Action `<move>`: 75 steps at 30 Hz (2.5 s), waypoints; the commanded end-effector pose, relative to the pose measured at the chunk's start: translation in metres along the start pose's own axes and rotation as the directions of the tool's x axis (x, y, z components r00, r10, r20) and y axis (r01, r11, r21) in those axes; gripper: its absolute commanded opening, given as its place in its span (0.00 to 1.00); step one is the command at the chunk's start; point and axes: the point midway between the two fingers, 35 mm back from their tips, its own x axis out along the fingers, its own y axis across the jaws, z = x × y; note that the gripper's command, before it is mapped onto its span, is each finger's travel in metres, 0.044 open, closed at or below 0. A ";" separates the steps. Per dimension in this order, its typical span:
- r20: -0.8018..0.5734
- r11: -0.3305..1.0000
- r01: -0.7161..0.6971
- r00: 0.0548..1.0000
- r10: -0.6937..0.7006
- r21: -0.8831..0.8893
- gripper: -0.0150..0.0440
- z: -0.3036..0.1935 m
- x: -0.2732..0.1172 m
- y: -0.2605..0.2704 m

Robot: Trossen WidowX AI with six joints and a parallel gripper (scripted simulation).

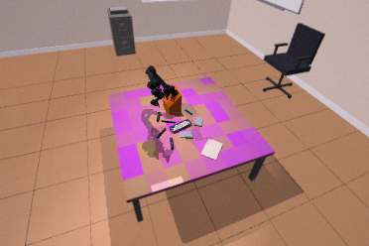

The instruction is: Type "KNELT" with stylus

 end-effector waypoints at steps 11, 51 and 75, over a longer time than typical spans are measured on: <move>-0.528 0.984 0.129 0.831 -0.175 -0.123 0.51 -0.160 0.049 -0.006; -0.734 0.696 -0.280 0.047 -0.678 -0.661 0.25 -0.361 -0.033 -0.079; -0.732 0.695 -0.279 0.048 -0.680 -0.663 0.25 -0.314 -0.013 -0.128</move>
